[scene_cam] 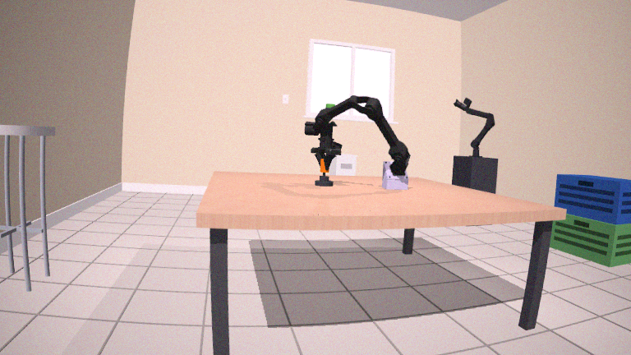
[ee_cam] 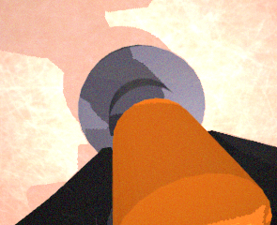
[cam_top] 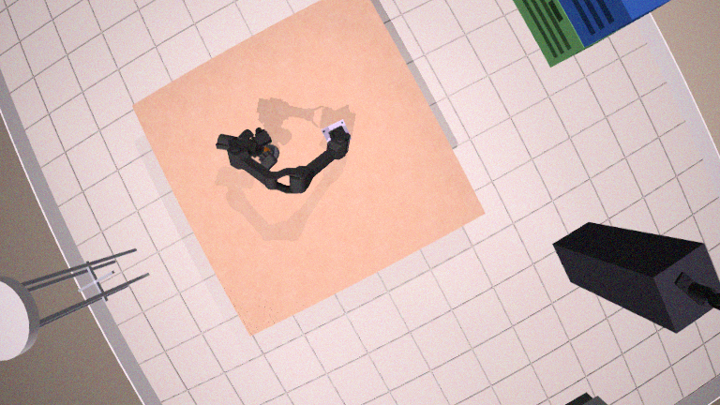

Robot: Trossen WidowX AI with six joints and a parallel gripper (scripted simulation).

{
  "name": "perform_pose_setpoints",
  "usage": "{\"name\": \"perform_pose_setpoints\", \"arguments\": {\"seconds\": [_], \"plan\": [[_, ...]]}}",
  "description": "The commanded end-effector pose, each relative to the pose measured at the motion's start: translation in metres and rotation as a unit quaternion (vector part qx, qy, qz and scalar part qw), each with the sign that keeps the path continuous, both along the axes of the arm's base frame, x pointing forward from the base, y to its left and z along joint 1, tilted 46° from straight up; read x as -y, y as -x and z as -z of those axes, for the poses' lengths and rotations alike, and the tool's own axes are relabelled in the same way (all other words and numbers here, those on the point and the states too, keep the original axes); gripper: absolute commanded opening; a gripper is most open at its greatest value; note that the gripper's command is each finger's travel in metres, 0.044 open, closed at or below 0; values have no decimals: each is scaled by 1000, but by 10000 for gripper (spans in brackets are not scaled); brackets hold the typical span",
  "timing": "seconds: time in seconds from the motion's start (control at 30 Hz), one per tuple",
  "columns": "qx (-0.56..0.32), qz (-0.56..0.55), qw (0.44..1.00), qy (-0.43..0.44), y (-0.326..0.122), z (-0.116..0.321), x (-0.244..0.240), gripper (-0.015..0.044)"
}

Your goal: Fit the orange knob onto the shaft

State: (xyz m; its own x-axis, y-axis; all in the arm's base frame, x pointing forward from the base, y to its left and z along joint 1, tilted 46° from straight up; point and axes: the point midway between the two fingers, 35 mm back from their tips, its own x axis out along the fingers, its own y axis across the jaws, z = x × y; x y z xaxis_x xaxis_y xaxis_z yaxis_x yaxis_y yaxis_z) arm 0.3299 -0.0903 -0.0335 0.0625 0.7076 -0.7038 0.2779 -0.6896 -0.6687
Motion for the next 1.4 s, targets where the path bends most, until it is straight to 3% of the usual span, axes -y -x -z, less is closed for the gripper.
{"name": "perform_pose_setpoints", "arguments": {"seconds": [0.0, 1.37], "plan": [[-1, 2, 1000, 1, 2, 1, 0, 0], [1, 0, 1000, 1, -1, 13, -12, 0]]}}
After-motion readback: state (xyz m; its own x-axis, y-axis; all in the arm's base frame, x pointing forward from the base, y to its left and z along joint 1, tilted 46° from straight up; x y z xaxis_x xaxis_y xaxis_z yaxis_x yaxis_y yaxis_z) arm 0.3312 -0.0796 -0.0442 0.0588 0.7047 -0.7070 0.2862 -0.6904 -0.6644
